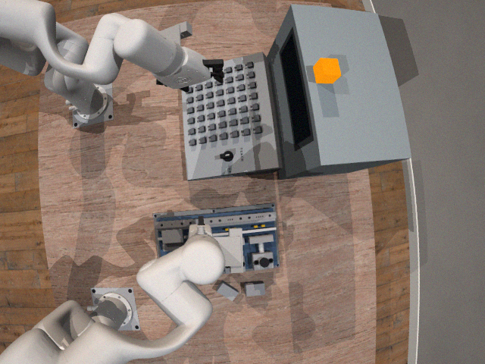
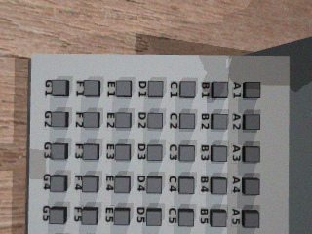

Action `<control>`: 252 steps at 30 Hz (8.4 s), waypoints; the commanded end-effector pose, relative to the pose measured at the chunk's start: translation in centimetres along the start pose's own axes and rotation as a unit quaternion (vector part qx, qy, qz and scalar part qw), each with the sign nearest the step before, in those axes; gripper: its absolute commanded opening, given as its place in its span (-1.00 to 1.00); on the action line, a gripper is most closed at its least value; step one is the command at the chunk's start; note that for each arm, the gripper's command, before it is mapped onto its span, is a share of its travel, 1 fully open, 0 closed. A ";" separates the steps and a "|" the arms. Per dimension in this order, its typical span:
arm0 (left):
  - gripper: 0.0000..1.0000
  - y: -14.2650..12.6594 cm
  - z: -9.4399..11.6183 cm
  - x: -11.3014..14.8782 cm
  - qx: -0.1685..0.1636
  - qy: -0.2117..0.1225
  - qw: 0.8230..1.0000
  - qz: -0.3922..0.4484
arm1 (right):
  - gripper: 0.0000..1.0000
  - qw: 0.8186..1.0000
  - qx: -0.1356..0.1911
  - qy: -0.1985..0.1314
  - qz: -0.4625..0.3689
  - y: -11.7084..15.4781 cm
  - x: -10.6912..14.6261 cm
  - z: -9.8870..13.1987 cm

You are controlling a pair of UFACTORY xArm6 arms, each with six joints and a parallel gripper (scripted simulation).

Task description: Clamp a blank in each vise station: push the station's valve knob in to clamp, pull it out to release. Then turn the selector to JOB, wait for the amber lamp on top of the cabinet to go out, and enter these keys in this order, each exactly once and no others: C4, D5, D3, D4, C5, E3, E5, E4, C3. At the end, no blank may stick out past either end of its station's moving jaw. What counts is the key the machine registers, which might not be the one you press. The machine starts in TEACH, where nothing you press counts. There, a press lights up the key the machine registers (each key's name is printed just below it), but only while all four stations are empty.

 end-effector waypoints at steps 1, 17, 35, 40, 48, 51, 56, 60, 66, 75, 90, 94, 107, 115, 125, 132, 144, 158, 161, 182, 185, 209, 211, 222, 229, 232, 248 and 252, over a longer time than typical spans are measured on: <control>1.00 0.2 0.2 0.0 0.002 -0.001 1.000 0.000 | -1.00 1.000 -0.002 0.002 0.013 -0.5 0.0 0.2; 1.00 0.2 0.2 0.0 0.002 -0.001 1.000 0.000 | -1.00 0.999 -0.002 0.002 0.032 -1.1 0.1 0.1; 1.00 0.2 0.2 0.0 0.002 -0.001 1.000 0.000 | -1.00 0.999 -0.002 0.002 0.033 -1.1 0.1 -1.3; 1.00 0.2 0.2 0.0 0.002 -0.001 1.000 0.000 | -1.00 0.999 -0.002 0.002 0.033 -1.1 0.1 -2.9; 1.00 0.2 0.2 0.0 0.002 -0.001 1.000 0.000 | -1.00 0.999 -0.002 0.002 0.033 -1.1 0.0 -5.4; 1.00 0.2 0.2 0.0 0.002 -0.001 1.000 0.000 | -1.00 0.999 -0.002 0.002 0.033 -1.1 0.0 -6.0; 1.00 0.2 0.2 0.0 0.002 -0.001 1.000 0.000 | -1.00 0.999 -0.002 0.002 0.033 -1.1 0.0 -7.1; 1.00 0.2 0.2 0.0 0.002 -0.001 1.000 0.000 | -1.00 0.999 -0.002 0.002 0.033 -1.1 0.0 -7.4; 1.00 0.2 0.2 0.0 0.002 -0.001 1.000 0.000 | -1.00 0.999 -0.002 0.002 0.033 -1.1 0.0 -7.4; 1.00 0.2 0.2 0.0 0.002 -0.001 1.000 0.000 | -1.00 0.999 -0.002 0.002 0.033 -1.1 0.0 -7.6; 1.00 0.2 0.2 0.0 0.002 -0.001 1.000 0.000 | -1.00 0.999 -0.002 0.002 0.033 -1.1 -0.1 -7.9; 1.00 0.2 0.2 0.0 0.002 -0.001 1.000 0.000 | -1.00 0.999 -0.002 0.002 0.033 -1.1 -0.1 -8.0; 1.00 0.2 0.2 0.0 0.002 -0.001 1.000 0.000 | -1.00 0.999 -0.002 0.002 0.033 -1.1 -0.1 -8.3; 1.00 0.2 0.2 0.0 0.002 -0.001 1.000 0.000 | -1.00 0.999 -0.002 0.002 0.033 -1.1 -0.1 -8.5; 1.00 0.2 0.2 0.0 0.002 -0.001 1.000 0.000 | -1.00 0.999 -0.002 0.002 0.033 -1.1 -0.1 -8.7; 1.00 0.2 0.2 0.0 0.002 -0.001 1.000 0.000 | -1.00 0.999 -0.002 0.002 0.033 -1.1 -0.1 -8.9; 1.00 0.2 0.2 0.0 0.002 -0.001 1.000 0.000 | -1.00 0.999 -0.002 0.002 0.033 -1.1 -0.1 -9.1; 1.00 0.2 0.2 0.0 0.002 -0.001 1.000 0.000 | 0.38 0.999 -0.002 0.002 0.033 -1.1 0.0 -9.3; 1.00 0.2 0.2 0.0 0.002 -0.001 1.000 0.000 | 0.38 0.999 -0.002 0.002 0.033 -1.1 0.0 -9.3; 1.00 0.2 0.2 0.0 0.002 -0.001 1.000 0.000 | 0.38 0.999 -0.002 0.002 0.032 -1.0 0.0 1.2; 1.00 0.2 0.2 0.0 0.002 -0.001 1.000 0.000 | 0.38 1.000 -0.002 0.002 0.028 -0.9 -0.2 1.2; 1.00 0.2 0.2 0.0 0.002 -0.001 1.000 0.000 | 0.38 0.949 -0.001 0.002 -0.317 18.3 -7.4 -12.3; 1.00 0.2 0.2 0.0 0.002 -0.001 1.000 0.000 | 0.38 0.949 -0.001 0.002 -0.317 18.3 -7.4 -12.3; 1.00 0.2 0.2 0.0 0.002 -0.001 1.000 0.000 | 0.38 0.949 -0.001 0.002 -0.317 18.3 -7.4 -12.7; 1.00 0.2 0.2 0.0 0.002 -0.001 1.000 0.000 | 0.38 0.949 -0.001 0.002 -0.317 18.3 -7.4 -15.0; 1.00 0.2 0.2 0.0 0.002 -0.001 1.000 0.000 | 0.38 0.949 -0.001 0.002 -0.317 18.3 -7.4 -15.9; 1.00 0.2 0.2 0.0 0.002 -0.001 1.000 0.000 | 0.38 0.949 -0.001 0.002 -0.317 18.3 -7.4 -17.1; 1.00 0.2 0.2 0.0 0.002 -0.001 1.000 0.000 | 0.38 0.949 -0.001 0.002 -0.317 18.3 -7.4 -18.0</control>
Point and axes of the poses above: on each arm, the point where the finger pads meet when closed, its own z axis back along the fingers, its own y axis across the jaws, x = y × z, the point moved 3 cm from there along z, back along the fingers, and after that the axes turned 1 degree about -z, right-handed, at the moved point
